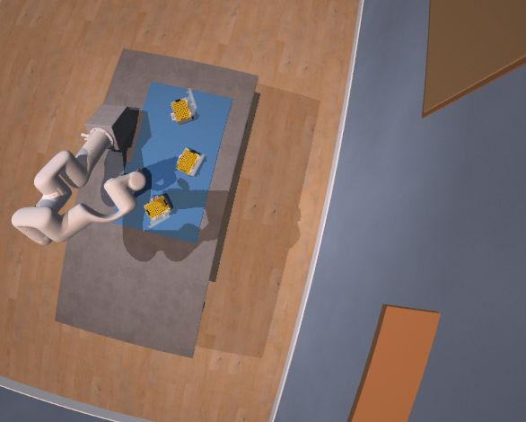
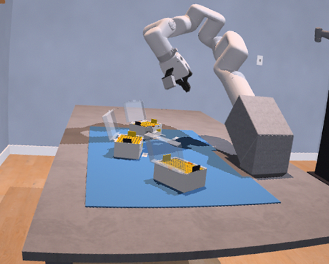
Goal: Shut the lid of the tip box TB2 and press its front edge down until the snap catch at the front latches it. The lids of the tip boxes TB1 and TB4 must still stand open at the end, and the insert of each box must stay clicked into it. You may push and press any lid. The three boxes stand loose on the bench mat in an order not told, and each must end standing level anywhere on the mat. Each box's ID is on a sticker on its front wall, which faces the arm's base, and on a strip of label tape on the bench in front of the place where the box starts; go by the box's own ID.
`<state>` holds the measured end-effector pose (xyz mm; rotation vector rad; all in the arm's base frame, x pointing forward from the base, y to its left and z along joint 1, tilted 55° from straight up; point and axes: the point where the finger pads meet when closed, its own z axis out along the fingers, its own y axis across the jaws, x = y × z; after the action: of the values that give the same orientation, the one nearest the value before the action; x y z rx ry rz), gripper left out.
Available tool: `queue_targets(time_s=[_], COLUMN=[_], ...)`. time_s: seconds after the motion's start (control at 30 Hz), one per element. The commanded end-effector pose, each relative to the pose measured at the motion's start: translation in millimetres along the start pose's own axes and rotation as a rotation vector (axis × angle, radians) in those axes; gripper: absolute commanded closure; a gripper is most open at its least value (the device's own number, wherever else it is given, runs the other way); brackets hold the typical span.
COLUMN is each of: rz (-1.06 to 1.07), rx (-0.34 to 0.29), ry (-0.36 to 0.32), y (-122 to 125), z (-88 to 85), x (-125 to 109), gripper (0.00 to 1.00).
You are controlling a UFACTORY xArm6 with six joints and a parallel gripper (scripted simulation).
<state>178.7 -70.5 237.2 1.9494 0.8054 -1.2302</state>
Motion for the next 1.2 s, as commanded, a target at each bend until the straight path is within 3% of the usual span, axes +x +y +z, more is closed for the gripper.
queue_targets(time_s=[0.0,0.37,0.53,1.0,1.17], rz=[0.047,0.19,0.19,0.191,0.191], rx=[-0.109,-0.441,-0.442,-0.442,-0.443], ry=[-0.009,0.023,0.023,0.023,0.023], y=[11,30,30,62,69], z=[-9.4,-38.4,-38.4,14.3,25.6], x=[1,4,4,37,44], gripper=[1.0,1.0,1.0,1.0,1.0])
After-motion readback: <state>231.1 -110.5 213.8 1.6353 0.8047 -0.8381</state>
